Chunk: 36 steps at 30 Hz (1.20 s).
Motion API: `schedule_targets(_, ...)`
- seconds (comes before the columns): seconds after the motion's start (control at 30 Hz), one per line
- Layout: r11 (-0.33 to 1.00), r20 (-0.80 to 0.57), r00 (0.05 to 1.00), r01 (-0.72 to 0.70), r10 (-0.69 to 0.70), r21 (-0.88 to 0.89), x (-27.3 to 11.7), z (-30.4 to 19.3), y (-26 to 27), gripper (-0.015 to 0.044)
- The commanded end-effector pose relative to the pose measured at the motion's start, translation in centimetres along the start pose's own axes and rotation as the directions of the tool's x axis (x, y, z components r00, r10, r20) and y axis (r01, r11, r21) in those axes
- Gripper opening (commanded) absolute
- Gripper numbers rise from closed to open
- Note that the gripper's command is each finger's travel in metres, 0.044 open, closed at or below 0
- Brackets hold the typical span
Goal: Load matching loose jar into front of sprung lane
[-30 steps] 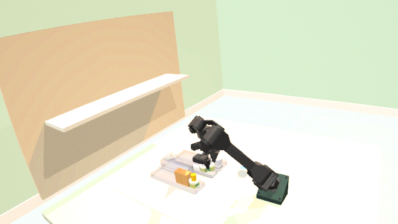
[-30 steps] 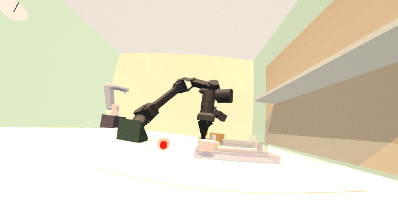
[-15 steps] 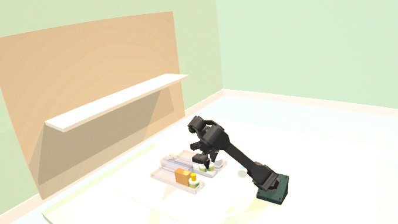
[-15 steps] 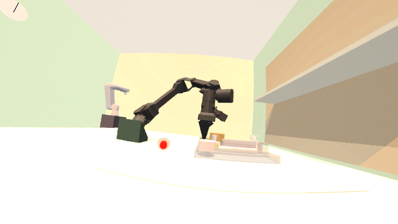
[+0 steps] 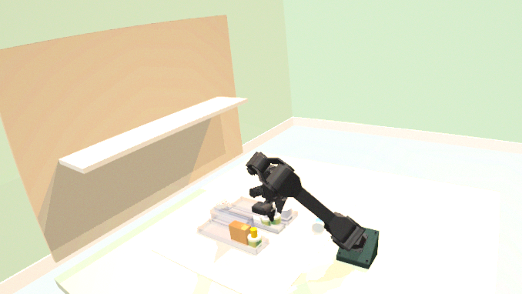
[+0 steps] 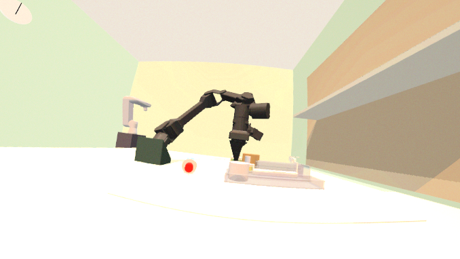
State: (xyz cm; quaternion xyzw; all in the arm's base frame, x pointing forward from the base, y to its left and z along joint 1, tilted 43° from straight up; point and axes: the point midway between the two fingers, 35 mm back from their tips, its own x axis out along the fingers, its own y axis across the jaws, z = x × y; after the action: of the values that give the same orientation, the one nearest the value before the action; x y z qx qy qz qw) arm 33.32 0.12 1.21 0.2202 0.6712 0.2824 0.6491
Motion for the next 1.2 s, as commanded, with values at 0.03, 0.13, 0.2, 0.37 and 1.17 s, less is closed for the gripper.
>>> schedule_targets(0.03, 1.000, 0.019, 1.000, -0.008, 0.009, -0.009, -0.04, 0.50, 0.18, 0.0000)
schedule_targets(0.13, 1.000, 0.019, 1.000, -0.008, 0.009, -0.009, -0.04, 0.50, 0.18, 0.0000)
schedule_targets(0.2, 1.000, 0.019, 1.000, -0.008, 0.009, -0.009, -0.04, 0.50, 0.18, 0.0000)
schedule_targets(0.37, 1.000, 0.019, 1.000, -0.008, 0.009, -0.009, -0.04, 0.50, 0.14, 0.0000)
schedule_targets(1.17, 1.000, 0.019, 1.000, -0.008, 0.009, -0.009, 0.47, 0.51, 0.08, 0.0000)
